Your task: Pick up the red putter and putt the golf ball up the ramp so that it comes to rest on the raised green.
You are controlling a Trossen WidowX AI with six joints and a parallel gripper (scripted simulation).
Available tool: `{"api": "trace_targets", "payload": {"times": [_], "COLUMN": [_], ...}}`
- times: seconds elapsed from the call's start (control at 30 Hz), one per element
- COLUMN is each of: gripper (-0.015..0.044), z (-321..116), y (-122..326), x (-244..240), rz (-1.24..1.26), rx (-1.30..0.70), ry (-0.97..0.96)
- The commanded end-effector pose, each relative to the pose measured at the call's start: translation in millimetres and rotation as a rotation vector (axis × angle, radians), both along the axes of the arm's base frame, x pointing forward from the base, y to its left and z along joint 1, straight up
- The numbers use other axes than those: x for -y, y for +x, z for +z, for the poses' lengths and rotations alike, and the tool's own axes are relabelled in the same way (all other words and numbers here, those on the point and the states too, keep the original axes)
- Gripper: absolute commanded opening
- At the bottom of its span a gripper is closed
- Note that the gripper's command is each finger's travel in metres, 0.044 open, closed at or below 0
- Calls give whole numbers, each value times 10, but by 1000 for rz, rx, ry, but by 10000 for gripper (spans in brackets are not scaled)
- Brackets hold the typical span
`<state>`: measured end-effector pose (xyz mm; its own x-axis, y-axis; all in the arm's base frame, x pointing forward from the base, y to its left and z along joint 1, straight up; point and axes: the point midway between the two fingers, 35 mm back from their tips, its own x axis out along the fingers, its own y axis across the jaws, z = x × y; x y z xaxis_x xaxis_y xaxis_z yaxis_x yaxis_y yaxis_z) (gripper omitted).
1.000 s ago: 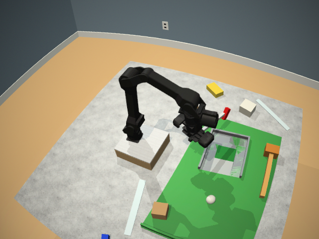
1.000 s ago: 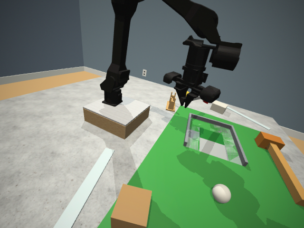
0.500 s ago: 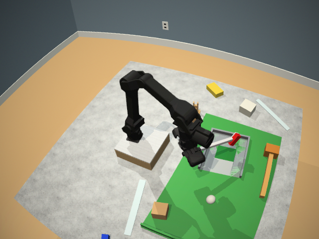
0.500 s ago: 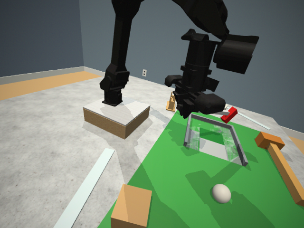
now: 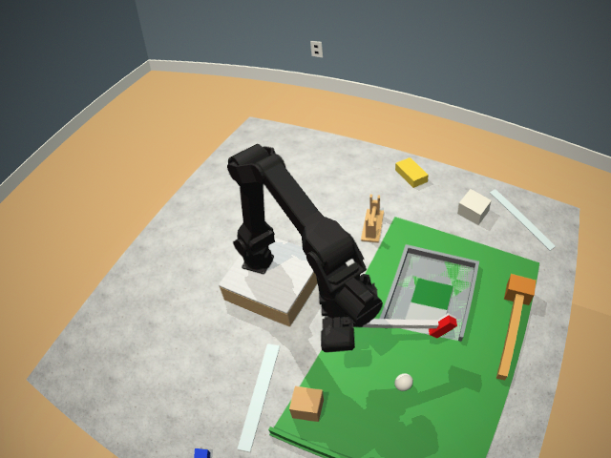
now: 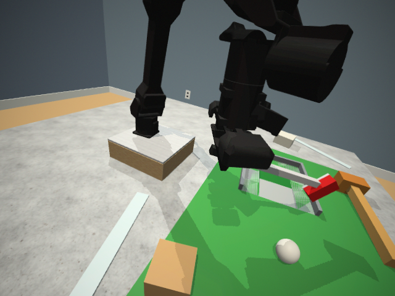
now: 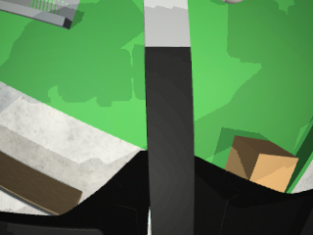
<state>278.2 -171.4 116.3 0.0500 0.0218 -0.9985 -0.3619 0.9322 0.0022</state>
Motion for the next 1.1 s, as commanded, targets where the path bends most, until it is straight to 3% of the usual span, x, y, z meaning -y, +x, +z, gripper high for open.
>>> {"api": "trace_targets", "payload": {"times": [0.0, 0.37, 1.07], "gripper": [0, 0, 0], "z": [43, 76, -349], "y": [-105, -469, -468], "x": [269, 830, 848], "rz": [-117, -375, -379], "rx": [-5, -37, -37], "ry": [-13, -30, -30]}}
